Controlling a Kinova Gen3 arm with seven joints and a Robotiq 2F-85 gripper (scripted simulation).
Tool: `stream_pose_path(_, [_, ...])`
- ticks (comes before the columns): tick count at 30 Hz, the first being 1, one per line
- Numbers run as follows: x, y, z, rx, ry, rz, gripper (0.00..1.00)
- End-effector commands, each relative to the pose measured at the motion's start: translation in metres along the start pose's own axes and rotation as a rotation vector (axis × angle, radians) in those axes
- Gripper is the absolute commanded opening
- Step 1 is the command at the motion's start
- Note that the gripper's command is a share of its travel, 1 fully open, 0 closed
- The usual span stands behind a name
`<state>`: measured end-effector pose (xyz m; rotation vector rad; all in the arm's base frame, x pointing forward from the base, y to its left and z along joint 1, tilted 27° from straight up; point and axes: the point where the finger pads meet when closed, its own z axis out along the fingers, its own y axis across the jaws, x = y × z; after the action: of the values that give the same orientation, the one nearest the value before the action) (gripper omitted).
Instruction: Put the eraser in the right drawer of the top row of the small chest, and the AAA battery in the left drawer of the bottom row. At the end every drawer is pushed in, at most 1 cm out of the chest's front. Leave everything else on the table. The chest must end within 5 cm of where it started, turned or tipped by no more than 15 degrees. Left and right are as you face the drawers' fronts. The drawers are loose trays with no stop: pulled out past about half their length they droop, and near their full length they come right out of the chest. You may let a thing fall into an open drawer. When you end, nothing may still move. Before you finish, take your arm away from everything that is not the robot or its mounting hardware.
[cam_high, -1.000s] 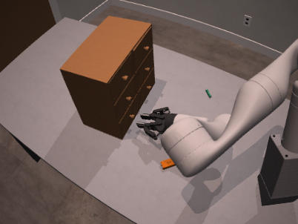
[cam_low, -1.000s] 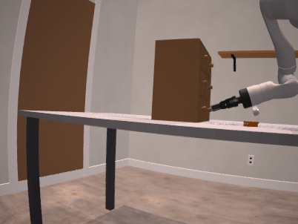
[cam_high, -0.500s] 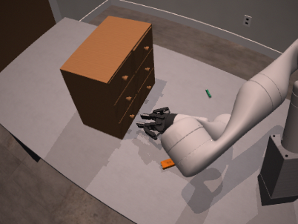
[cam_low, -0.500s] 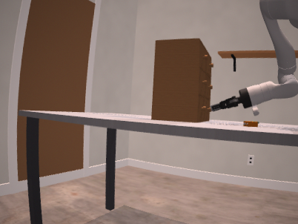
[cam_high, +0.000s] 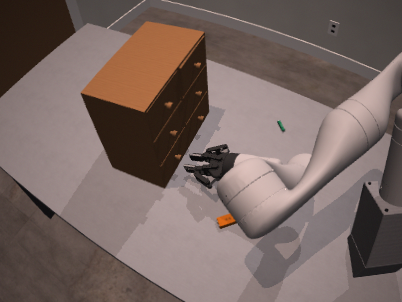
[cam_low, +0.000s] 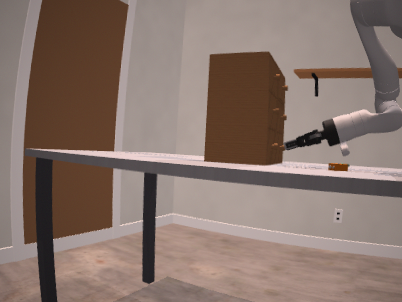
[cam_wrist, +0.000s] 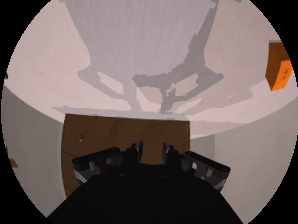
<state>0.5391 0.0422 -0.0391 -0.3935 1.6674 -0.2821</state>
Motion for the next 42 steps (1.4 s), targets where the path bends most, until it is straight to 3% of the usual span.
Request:
stream_pose_path(1, [0.0018,-0.0011,0.0017,0.002,0.003,-0.004,0.33])
stream_pose_path(42, [0.0043,-0.0048,0.0023,0.002,0.003,-0.004,0.33])
